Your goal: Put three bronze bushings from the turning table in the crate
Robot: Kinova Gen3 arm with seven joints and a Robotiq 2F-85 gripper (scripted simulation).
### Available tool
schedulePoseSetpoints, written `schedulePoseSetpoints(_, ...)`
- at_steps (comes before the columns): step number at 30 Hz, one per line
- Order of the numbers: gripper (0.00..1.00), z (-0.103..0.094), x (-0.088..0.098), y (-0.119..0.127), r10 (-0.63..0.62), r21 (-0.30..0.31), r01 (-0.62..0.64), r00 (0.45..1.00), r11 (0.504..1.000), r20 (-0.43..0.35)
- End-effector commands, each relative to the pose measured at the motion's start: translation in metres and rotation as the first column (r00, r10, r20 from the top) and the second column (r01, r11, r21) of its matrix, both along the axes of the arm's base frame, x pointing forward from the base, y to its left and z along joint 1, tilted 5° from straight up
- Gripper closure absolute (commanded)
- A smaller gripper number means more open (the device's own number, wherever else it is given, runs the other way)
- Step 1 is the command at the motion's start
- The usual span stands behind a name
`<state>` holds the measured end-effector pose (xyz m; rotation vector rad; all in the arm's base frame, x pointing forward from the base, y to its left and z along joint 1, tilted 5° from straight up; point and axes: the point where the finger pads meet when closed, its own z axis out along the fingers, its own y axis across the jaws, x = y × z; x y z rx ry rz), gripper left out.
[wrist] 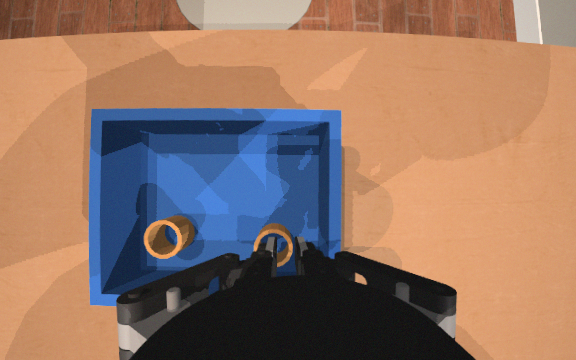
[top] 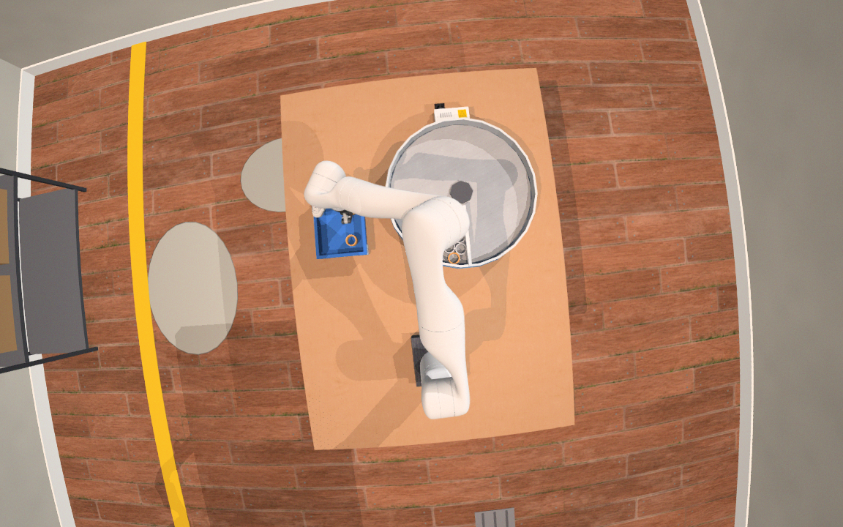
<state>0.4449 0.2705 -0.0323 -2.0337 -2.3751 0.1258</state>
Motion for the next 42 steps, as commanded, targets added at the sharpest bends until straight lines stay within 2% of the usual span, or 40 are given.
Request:
schedulePoseSetpoints(1, 0.84, 0.002, 0.002, 0.0, -0.001, 0.001, 0.001, 1.0, 1.0, 0.004)
schedulePoseSetpoints(27, 0.84, 0.007, 0.002, 0.001, -0.001, 0.001, 0.001, 1.0, 1.0, 0.004)
schedulePoseSetpoints(32, 0.84, 0.062, 0.005, 0.003, -0.001, 0.001, 0.001, 1.0, 1.0, 0.004)
schedulePoseSetpoints(42, 0.84, 0.062, 0.005, 0.003, -0.001, 0.001, 0.001, 1.0, 1.0, 0.004)
